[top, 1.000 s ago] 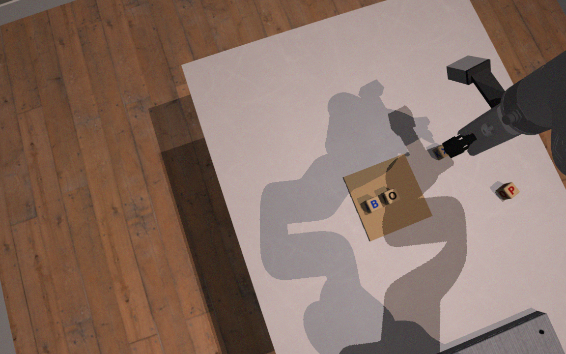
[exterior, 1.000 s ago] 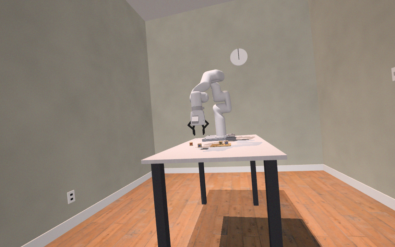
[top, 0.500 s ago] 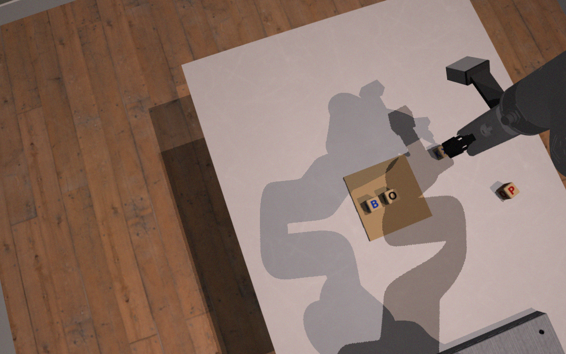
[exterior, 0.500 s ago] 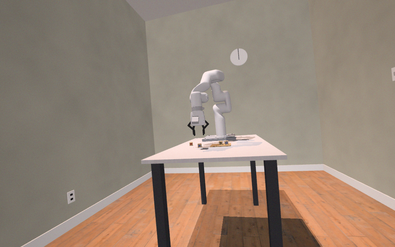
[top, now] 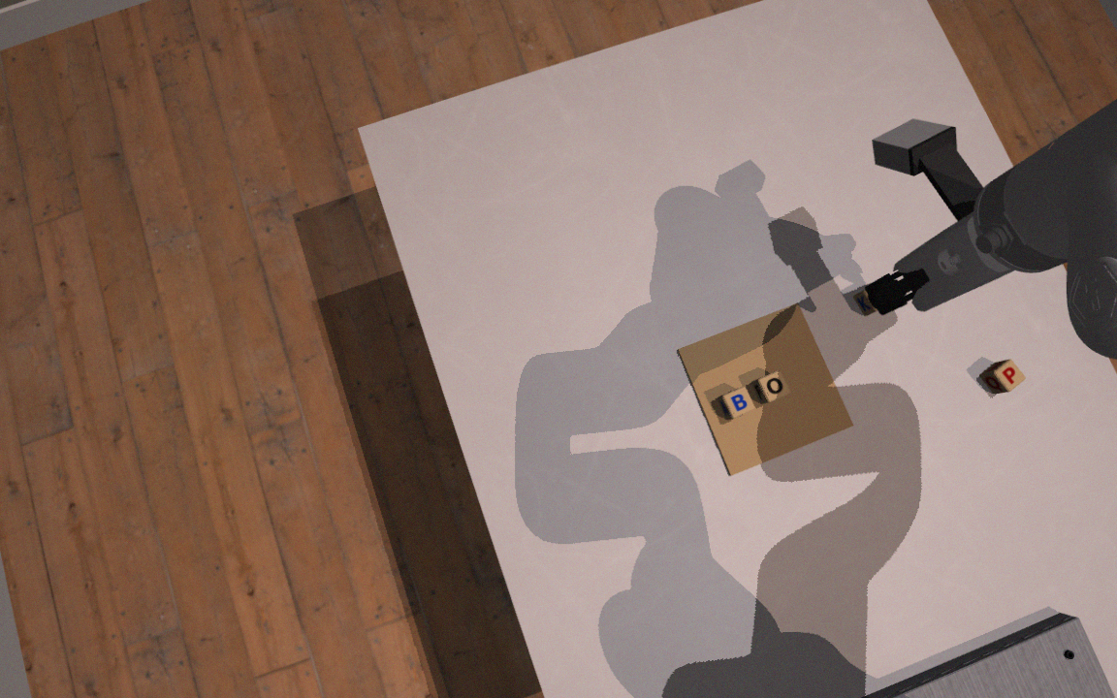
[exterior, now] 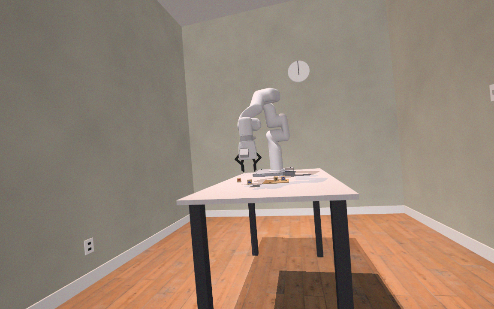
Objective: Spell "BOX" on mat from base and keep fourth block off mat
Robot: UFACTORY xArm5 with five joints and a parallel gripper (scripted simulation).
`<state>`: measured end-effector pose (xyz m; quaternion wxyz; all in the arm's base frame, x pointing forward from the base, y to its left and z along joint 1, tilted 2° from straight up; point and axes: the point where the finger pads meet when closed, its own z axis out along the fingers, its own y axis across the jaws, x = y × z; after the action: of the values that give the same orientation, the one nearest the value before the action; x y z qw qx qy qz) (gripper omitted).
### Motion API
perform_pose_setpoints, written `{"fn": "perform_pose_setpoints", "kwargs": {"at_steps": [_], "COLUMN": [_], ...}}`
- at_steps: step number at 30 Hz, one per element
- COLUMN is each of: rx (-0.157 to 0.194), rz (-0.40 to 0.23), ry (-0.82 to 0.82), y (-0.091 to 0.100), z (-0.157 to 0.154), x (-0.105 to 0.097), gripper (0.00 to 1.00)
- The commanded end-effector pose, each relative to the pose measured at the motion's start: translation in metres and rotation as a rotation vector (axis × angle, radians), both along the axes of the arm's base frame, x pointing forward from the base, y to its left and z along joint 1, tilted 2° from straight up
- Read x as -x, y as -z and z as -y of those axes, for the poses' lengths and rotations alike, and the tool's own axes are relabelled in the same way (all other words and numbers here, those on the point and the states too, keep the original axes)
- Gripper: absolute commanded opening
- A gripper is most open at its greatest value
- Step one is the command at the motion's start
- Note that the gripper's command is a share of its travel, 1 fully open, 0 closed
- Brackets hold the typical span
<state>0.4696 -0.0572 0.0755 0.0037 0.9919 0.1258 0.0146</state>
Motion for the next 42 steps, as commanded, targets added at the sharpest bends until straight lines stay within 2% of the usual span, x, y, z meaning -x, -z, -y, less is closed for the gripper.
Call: {"fn": "perform_pose_setpoints", "kwargs": {"at_steps": [1,22,42], "rx": [0.000,0.000,0.000], "rz": [0.004,0.004,0.004], "ry": [0.000,0.000,0.000], "y": [0.007,0.032,0.035], "z": [0.000,0.001,0.001], "x": [-0.002,-0.003,-0.003], "gripper": [0.63,0.63,0.63]}}
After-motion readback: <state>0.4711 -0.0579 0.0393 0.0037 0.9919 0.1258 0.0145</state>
